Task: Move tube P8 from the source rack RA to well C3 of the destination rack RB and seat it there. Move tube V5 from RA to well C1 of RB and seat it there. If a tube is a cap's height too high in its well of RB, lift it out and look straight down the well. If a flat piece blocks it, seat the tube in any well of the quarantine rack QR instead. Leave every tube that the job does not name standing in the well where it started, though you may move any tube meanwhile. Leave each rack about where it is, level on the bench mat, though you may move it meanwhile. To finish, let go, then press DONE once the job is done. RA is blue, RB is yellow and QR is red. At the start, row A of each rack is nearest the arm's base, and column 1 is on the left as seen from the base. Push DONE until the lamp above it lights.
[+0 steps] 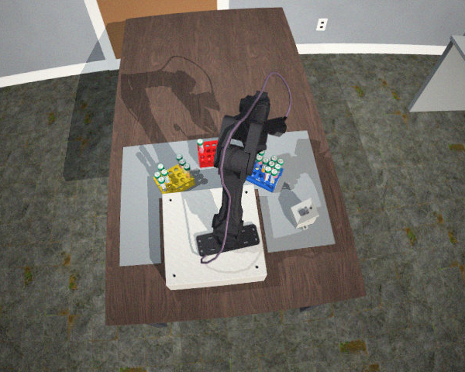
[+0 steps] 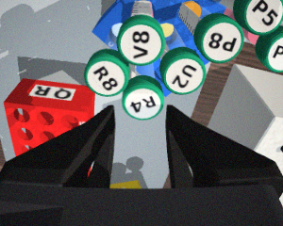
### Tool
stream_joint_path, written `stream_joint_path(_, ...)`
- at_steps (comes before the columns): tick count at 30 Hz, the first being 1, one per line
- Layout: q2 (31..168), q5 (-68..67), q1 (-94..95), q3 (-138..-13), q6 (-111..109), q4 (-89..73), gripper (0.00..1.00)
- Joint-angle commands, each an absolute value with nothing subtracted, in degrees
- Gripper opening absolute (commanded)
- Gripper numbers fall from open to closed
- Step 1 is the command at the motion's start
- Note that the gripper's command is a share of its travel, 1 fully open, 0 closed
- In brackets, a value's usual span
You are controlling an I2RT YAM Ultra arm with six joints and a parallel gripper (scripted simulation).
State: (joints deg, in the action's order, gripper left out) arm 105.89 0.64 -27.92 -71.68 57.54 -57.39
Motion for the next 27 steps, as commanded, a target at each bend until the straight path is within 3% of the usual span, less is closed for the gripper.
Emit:
stream_joint_path(1,104.14,0.78,-27.58,-70.52,57.87,-56.46,0.30)
stream_joint_path(27,106.09,0.77,-27.34,-68.78,57.94,-54.29,0.30)
